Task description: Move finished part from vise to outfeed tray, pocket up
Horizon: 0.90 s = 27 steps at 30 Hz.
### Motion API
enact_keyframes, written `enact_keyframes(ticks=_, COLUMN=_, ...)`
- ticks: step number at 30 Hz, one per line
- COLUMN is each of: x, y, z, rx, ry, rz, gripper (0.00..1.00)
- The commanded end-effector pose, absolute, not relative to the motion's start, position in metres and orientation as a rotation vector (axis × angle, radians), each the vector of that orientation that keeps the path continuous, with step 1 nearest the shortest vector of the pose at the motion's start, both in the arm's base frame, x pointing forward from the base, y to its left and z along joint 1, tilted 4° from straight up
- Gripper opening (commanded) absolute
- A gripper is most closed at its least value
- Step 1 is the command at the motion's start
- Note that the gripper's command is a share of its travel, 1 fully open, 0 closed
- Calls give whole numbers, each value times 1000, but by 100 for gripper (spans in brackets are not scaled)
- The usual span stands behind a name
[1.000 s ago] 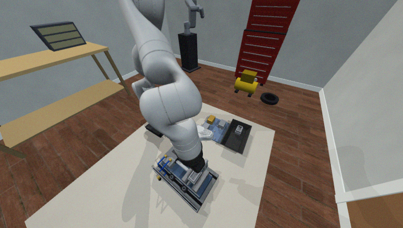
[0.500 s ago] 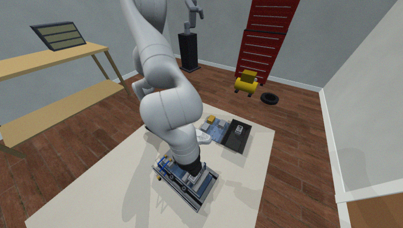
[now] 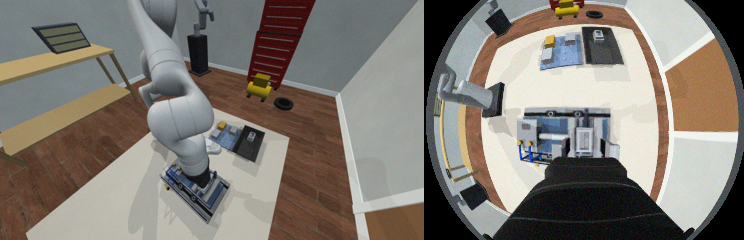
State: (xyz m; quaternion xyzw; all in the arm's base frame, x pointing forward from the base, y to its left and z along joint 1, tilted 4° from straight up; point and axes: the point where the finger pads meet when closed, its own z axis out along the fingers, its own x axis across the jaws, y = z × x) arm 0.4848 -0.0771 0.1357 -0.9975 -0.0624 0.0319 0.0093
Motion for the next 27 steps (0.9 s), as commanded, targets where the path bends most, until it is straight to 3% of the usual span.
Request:
enact_keyframes(ticks=1, x=485, y=-79, z=135, rx=-3119, ry=-195, rz=104, gripper=100)
enact_keyframes(ticks=12, x=485, y=-81, z=135, rx=-3122, ry=-196, rz=109, gripper=100)
enact_keyframes(ticks=13, x=485, y=-81, z=135, rx=-3122, ry=-196, rz=109, gripper=0)
enact_keyframes(ticks=27, x=485, y=-81, z=135, rx=-3122, ry=-196, rz=109, gripper=0)
